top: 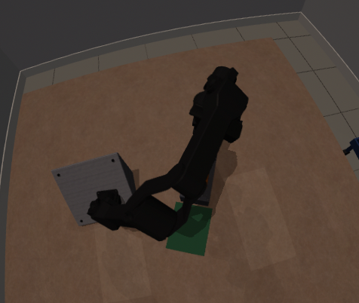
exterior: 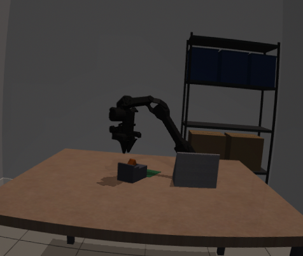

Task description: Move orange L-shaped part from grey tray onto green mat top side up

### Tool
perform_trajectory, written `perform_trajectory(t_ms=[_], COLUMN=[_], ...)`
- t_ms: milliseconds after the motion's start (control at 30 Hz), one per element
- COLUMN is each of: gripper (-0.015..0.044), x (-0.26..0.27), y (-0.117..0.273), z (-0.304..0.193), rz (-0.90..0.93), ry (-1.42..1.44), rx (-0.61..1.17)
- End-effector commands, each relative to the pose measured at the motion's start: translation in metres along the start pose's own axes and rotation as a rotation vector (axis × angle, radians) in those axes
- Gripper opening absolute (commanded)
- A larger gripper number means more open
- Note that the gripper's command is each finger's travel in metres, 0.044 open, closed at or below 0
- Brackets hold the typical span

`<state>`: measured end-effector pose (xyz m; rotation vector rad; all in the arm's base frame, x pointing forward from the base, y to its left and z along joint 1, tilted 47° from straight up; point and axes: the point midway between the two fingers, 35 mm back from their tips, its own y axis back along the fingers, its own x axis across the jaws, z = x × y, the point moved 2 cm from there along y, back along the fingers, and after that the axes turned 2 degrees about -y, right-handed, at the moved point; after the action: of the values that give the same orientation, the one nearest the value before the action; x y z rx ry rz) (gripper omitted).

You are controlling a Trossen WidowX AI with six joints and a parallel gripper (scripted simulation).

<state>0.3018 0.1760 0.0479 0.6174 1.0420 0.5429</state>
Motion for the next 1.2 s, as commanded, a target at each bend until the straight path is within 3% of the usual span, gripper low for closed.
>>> perform_trajectory(t_ms=[0, 633, 700, 767, 1167], gripper=[0.0180, 0.0180, 0.0233, 0.0280, 0.0280], x=[0.000, 0.000, -0.002, -0.007, -0.061], y=[0.000, 0.000, 0.000, 0.000, 0.002], z=[0.000, 0.000, 0.000, 0.002, 0.012], rz=[0.000, 0.000, 0.000, -0.001, -0.003], ry=[0.003, 0.003, 0.049, 0.149, 1.244], rx=[-0.001, -0.001, -0.001, 0.000, 0.014])
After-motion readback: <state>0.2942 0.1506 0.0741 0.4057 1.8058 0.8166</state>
